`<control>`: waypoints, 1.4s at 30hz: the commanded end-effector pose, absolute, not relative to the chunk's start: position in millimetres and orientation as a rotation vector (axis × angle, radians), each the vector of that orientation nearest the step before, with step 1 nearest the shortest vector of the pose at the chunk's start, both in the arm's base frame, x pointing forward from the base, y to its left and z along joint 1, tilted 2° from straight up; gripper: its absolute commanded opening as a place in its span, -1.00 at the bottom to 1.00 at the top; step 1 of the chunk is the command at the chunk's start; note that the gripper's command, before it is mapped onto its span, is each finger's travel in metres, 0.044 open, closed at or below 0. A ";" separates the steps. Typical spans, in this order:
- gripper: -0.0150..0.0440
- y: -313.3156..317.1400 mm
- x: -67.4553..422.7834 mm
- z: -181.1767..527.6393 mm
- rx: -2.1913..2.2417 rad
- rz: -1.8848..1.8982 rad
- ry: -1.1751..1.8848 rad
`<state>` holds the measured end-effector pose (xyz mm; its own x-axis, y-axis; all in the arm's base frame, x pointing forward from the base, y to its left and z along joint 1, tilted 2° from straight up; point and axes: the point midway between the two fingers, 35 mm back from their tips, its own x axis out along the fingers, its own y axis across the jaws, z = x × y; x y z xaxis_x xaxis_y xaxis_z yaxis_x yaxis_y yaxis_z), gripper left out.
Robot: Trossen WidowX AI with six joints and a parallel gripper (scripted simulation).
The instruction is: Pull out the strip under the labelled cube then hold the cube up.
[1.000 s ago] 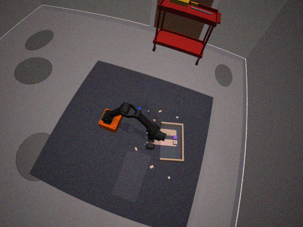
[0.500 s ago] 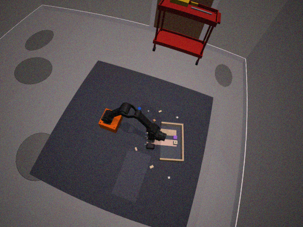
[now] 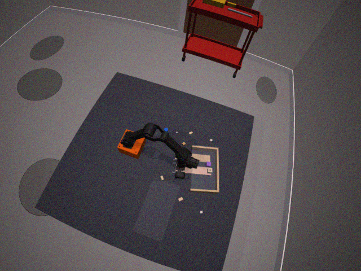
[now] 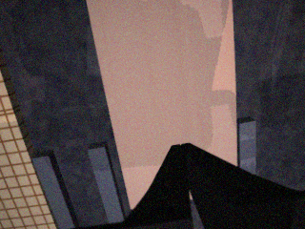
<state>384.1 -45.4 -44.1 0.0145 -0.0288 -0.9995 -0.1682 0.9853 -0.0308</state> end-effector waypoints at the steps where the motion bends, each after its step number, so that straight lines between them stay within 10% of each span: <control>1: -0.49 -44.9 384.2 -49.1 -0.151 0.114 1.566; 42: -0.49 -56.7 328.6 -52.0 -0.152 0.113 1.571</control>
